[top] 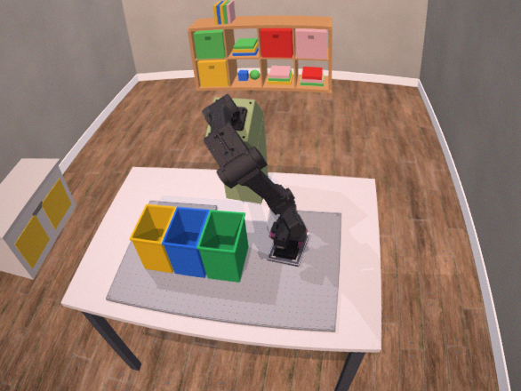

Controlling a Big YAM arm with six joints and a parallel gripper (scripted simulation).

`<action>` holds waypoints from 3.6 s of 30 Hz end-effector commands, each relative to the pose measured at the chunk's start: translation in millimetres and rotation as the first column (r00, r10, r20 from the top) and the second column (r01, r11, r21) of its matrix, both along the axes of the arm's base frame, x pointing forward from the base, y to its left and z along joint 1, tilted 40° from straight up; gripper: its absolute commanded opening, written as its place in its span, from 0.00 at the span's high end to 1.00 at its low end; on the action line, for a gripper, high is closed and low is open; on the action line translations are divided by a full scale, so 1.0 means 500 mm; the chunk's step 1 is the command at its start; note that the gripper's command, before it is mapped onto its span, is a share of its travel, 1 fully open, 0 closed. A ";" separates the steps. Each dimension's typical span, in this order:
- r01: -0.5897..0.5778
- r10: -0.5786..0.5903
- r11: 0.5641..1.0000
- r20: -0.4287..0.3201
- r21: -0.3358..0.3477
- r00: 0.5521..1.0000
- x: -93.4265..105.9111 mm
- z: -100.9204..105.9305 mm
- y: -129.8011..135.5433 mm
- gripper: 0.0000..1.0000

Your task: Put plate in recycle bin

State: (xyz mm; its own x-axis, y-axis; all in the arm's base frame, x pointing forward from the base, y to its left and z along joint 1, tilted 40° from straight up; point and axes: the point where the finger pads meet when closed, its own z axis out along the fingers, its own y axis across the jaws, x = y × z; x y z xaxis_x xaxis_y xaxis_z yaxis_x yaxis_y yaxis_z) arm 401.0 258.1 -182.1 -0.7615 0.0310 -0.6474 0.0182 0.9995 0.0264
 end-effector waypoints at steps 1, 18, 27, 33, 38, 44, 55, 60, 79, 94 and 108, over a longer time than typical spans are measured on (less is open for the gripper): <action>-0.027 0.027 0.999 -0.008 -0.020 1.000 -0.029 0.014 0.000 1.00; -0.013 0.013 1.000 -0.008 -0.008 1.000 -0.061 0.051 -0.001 1.00; -0.013 0.013 1.000 -0.007 -0.008 1.000 -0.080 0.074 -0.002 1.00; -0.013 0.013 1.000 -0.007 -0.008 1.000 -0.088 0.084 -0.002 1.00; -0.013 0.013 1.000 -0.006 -0.007 1.000 -0.098 0.096 -0.002 1.00; -0.013 0.013 1.000 -0.005 -0.007 1.000 -0.111 0.111 -0.002 1.00; -0.013 0.013 1.000 -0.004 -0.006 1.000 -0.129 0.134 -0.002 1.00; -0.013 0.013 1.000 -0.004 -0.005 1.000 -0.139 0.147 -0.002 1.00; -0.013 0.013 1.000 -0.001 -0.003 1.000 -0.171 0.188 -0.001 1.00; -0.013 0.013 1.000 0.001 -0.001 1.000 -0.199 0.223 0.000 1.00; -0.012 0.012 1.000 0.003 0.001 1.000 -0.223 0.254 0.001 1.00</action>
